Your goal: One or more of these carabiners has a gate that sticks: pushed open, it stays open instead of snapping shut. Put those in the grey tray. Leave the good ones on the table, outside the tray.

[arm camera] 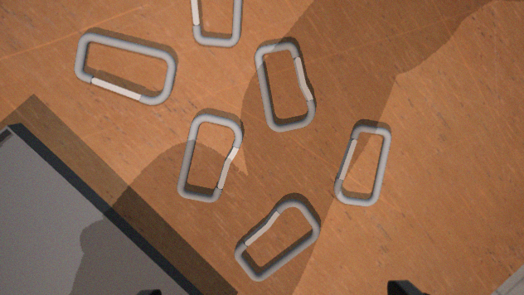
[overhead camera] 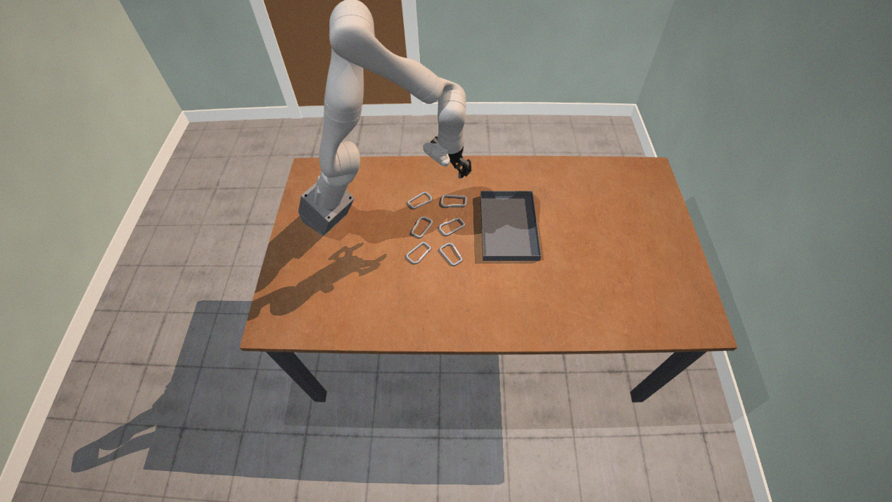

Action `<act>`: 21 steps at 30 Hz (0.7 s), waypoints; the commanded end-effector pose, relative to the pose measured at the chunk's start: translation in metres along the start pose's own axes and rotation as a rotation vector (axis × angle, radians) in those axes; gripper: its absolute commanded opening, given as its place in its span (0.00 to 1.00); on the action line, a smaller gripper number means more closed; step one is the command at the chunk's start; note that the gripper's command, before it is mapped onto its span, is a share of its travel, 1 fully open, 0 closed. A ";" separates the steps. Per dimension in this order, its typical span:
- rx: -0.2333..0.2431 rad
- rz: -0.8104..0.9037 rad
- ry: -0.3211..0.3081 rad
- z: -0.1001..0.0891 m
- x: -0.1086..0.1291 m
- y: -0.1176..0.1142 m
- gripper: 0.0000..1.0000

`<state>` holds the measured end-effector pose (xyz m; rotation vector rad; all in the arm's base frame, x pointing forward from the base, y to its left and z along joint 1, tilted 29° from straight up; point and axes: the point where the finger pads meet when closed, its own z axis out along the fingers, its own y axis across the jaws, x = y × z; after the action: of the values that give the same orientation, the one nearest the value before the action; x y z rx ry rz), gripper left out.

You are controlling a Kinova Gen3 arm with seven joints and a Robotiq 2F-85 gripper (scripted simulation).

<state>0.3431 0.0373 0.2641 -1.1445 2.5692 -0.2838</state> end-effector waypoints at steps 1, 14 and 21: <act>0.197 0.098 0.172 0.001 0.000 -0.001 1.00; 0.203 0.101 0.177 0.001 0.000 -0.001 1.00; 0.178 0.095 0.159 0.035 0.049 -0.001 1.00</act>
<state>0.3427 0.0351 0.2609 -0.9625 2.6564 -0.6232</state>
